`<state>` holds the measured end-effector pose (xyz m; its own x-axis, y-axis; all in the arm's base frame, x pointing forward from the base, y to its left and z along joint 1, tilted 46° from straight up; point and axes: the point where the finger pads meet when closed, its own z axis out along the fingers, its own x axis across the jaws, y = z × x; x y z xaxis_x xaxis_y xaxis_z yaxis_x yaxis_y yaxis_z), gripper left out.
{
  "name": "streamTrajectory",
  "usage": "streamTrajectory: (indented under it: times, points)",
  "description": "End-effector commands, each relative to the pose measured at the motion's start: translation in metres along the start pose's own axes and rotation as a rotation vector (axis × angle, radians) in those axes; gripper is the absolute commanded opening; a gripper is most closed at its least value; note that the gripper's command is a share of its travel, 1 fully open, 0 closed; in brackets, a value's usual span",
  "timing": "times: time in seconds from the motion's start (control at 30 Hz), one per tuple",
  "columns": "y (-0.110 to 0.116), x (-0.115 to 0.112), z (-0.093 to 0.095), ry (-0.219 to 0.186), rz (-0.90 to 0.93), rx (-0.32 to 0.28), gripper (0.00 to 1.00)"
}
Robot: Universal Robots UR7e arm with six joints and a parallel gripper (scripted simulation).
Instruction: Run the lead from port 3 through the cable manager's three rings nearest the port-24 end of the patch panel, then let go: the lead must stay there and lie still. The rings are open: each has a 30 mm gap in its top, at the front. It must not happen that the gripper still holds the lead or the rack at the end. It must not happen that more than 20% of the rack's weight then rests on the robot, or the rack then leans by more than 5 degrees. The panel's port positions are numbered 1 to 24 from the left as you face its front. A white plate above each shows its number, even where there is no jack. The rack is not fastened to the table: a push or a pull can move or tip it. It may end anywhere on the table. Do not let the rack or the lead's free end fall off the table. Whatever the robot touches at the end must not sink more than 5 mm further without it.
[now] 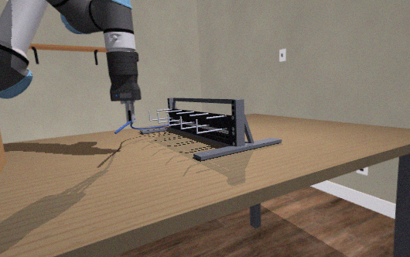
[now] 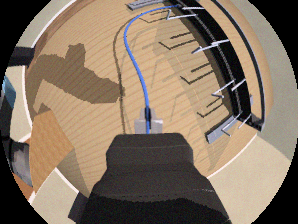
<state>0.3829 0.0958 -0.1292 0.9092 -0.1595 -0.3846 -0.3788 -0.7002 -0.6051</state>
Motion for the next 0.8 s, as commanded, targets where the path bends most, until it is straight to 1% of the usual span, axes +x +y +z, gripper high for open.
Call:
streamTrajectory:
  times: [0.0, 0.07, 0.3, 0.5, 0.57, 0.63, 0.77]
  points:
    - [0.000, 0.048, -0.020, 0.002, -0.136, 0.000, 0.00]
    - [0.000, 0.048, -0.020, 0.002, -0.136, 0.000, 0.00]
    - [0.001, 0.107, -0.044, 0.002, -0.297, 0.000, 0.00]
    - [0.003, 0.145, -0.060, 0.001, -0.400, 0.000, 0.00]
    - [0.003, 0.155, -0.064, 0.001, -0.427, 0.000, 0.00]
    - [0.003, 0.155, -0.064, 0.001, -0.427, 0.000, 0.00]
    - [0.003, 0.169, -0.070, 0.001, -0.468, 0.000, 0.00]
